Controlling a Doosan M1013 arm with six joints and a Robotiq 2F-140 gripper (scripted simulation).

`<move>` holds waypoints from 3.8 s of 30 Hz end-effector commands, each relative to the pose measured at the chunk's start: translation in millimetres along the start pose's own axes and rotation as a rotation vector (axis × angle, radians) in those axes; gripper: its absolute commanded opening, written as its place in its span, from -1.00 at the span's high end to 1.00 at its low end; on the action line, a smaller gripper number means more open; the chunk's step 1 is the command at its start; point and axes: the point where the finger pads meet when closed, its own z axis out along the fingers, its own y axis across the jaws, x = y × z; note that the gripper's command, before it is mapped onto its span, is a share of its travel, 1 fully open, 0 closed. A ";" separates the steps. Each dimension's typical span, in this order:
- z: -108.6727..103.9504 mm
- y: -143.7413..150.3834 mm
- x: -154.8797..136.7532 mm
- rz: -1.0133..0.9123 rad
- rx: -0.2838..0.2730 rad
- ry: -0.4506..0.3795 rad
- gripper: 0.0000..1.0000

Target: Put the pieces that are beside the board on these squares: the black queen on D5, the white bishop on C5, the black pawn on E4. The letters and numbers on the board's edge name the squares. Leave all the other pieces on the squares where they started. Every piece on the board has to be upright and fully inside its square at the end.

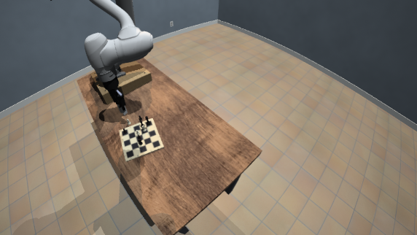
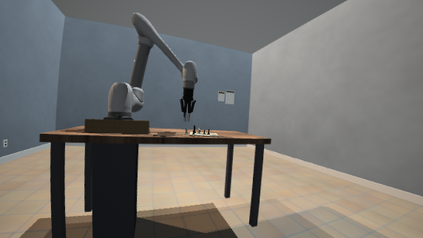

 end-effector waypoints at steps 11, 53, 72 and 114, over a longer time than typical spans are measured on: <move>16.7 0.1 0.0 0.000 0.000 0.000 0.56; 45.0 0.1 -0.1 0.000 0.000 0.000 0.56; 45.0 0.1 -0.1 0.000 0.000 0.000 0.56; 82.7 0.1 -0.1 0.000 0.000 0.000 0.56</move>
